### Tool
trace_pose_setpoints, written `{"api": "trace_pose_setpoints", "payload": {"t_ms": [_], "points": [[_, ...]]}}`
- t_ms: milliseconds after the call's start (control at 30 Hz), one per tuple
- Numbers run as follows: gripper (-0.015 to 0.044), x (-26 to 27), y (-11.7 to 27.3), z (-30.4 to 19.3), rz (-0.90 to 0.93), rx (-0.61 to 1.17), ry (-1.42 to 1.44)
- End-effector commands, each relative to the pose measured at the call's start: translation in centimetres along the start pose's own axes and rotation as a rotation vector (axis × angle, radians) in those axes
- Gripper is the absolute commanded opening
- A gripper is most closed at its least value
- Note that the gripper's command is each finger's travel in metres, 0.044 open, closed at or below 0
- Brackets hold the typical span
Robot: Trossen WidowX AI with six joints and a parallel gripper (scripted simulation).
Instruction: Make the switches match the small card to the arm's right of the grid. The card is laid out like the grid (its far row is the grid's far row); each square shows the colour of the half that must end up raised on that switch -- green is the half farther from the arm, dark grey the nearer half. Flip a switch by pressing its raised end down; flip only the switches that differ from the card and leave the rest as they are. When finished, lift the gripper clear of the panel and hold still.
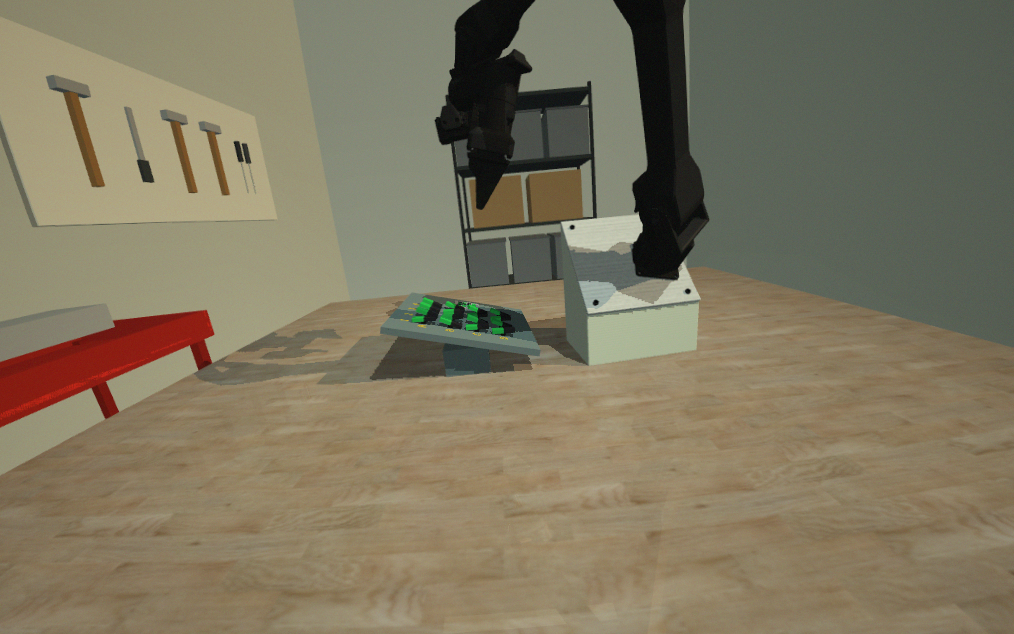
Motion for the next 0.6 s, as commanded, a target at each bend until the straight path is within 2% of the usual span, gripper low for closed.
{"api": "trace_pose_setpoints", "payload": {"t_ms": [0,300,467,567], "points": [[0.0374,0.1,-0.2,0.1,-0.001,0.000,0.000],[0.0137,6.7,-9.7,5.4,0.014,-0.001,-0.007],[0.0006,7.4,-10.5,5.6,0.022,-0.001,-0.007],[0.0000,7.4,-11.3,5.6,0.020,-0.007,-0.007]]}}
Point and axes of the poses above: the point midway between the two fingers, 35 mm back from their tips, its own y axis back along the fingers, its own x axis across the jaws, z = x × y, the point moved 5 cm from there along y, back along the fingers, and after that the axes turned 6 degrees about y, right-handed, at the moved point
